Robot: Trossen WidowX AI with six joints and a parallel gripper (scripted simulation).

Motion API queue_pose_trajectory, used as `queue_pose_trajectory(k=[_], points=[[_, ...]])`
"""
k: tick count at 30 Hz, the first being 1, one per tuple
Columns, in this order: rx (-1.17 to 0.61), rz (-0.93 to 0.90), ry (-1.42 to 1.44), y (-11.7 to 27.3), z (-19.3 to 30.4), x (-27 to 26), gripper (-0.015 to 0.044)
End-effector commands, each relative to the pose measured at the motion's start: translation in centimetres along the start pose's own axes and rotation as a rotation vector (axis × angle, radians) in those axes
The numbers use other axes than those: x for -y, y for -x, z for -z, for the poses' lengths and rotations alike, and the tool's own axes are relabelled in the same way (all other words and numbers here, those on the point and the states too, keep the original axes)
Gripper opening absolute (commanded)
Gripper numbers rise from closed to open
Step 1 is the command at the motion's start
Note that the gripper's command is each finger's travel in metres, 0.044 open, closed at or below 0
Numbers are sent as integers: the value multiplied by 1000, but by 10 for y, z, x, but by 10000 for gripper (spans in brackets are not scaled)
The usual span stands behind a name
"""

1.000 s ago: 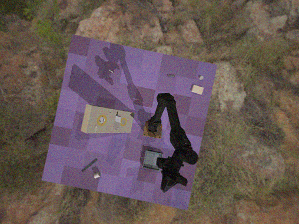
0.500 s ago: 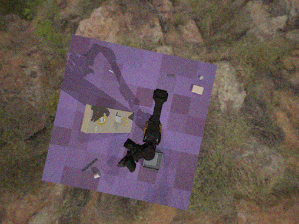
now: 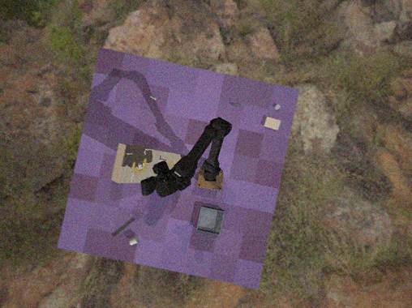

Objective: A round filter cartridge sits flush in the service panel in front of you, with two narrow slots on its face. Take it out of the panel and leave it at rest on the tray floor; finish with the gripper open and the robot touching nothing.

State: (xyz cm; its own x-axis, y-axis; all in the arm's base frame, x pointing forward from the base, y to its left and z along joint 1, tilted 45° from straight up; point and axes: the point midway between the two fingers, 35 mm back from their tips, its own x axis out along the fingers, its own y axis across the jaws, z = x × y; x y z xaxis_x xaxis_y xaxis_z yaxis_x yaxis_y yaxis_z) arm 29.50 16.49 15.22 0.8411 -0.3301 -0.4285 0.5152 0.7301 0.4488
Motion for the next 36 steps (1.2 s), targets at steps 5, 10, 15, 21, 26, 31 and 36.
queue_pose_trajectory(k=[5,10,15,21,26,31,36], points=[[135,168,-11,-31,-38,53,101],[135,168,-11,-31,-38,53,101],[135,168,-11,-31,-38,53,101],[135,169,-11,-31,-38,53,101],[133,171,-12,-38,-37,54,101],[131,173,-13,-46,-38,55,101],[130,173,-14,-54,-39,56,101]])
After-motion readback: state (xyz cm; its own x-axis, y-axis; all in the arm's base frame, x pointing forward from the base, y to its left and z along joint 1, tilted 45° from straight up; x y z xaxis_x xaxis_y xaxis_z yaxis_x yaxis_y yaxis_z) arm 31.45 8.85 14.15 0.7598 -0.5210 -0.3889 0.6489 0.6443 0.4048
